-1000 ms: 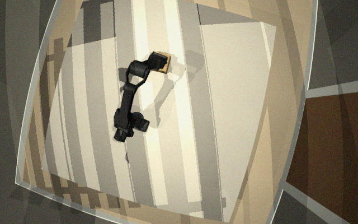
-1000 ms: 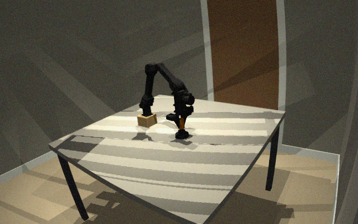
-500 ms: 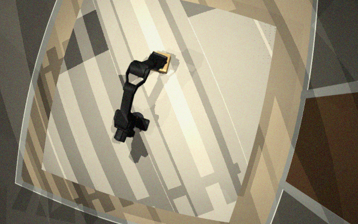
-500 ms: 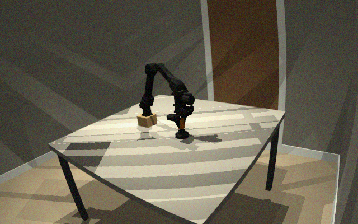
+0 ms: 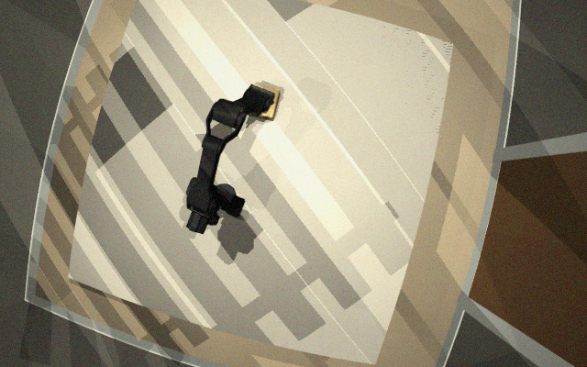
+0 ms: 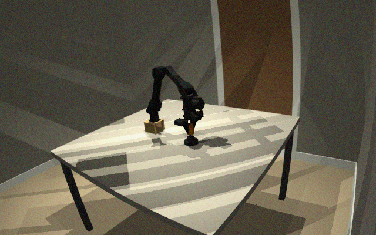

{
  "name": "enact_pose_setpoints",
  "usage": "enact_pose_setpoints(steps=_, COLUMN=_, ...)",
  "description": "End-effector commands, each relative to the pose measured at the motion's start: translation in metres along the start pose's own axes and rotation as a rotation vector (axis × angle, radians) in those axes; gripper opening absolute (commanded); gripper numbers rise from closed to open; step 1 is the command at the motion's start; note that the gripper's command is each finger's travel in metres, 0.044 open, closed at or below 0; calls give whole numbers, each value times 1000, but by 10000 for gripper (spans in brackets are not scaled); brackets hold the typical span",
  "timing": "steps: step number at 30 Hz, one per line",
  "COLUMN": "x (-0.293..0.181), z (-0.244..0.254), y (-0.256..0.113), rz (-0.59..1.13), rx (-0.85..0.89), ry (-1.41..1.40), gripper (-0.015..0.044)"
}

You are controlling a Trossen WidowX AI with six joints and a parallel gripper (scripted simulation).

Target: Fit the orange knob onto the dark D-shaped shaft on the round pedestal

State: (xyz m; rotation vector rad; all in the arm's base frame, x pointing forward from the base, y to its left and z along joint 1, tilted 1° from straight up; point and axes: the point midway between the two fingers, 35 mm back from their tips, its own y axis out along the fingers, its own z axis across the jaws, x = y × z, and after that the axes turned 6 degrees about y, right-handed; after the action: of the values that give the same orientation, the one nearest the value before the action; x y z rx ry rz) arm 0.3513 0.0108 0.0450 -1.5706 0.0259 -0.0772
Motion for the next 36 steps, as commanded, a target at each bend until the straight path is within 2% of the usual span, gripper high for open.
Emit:
enact_pose_setpoints(steps=1, x=3, z=0, y=1, rz=-9, rx=-2, ry=6, gripper=0)
enact_pose_setpoints(steps=36, x=0, z=-1, y=3, rz=-8, rx=-2, ry=58, gripper=0)
